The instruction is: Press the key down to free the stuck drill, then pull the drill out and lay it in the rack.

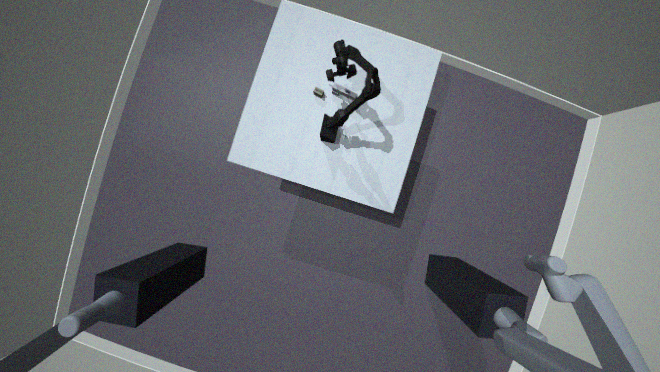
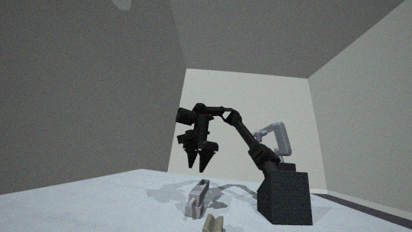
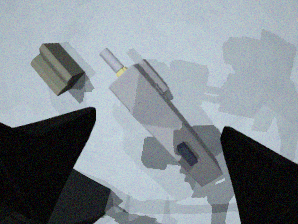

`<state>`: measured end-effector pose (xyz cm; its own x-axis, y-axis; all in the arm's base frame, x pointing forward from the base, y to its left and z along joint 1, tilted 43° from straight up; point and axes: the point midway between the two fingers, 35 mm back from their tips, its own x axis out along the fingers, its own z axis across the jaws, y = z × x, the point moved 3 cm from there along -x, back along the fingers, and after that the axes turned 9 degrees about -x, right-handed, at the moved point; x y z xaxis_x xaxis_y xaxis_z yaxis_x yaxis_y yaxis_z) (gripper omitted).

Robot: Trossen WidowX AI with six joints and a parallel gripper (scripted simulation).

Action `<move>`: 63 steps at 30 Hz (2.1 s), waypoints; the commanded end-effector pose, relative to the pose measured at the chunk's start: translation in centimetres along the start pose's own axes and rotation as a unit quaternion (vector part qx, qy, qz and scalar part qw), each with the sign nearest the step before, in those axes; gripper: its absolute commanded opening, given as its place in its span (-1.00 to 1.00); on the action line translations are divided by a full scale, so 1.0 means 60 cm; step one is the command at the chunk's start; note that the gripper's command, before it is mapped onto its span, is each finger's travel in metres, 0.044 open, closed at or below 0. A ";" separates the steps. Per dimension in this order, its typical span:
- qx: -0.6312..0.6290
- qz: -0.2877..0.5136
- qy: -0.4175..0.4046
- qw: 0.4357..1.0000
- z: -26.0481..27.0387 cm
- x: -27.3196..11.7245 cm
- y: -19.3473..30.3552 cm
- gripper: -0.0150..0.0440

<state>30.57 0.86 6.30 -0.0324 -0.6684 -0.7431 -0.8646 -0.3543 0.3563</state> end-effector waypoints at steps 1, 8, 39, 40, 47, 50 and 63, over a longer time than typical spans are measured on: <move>-0.271 0.006 -0.007 0.963 0.069 0.073 -0.059 1.00; -0.412 0.006 -0.009 0.911 0.108 0.114 -0.084 1.00; -0.412 0.006 -0.009 0.911 0.103 0.142 -0.079 1.00; -0.412 0.006 -0.009 0.911 0.102 0.144 -0.079 1.00; -0.412 0.006 -0.008 0.911 0.099 0.163 -0.074 1.00; -0.412 0.006 -0.008 0.911 0.098 0.171 -0.072 1.00; -0.412 0.008 -0.008 0.911 0.093 0.197 -0.064 1.00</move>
<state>31.01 -1.73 -6.75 -0.0475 -0.6664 -0.7441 -0.2032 -0.7229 0.6604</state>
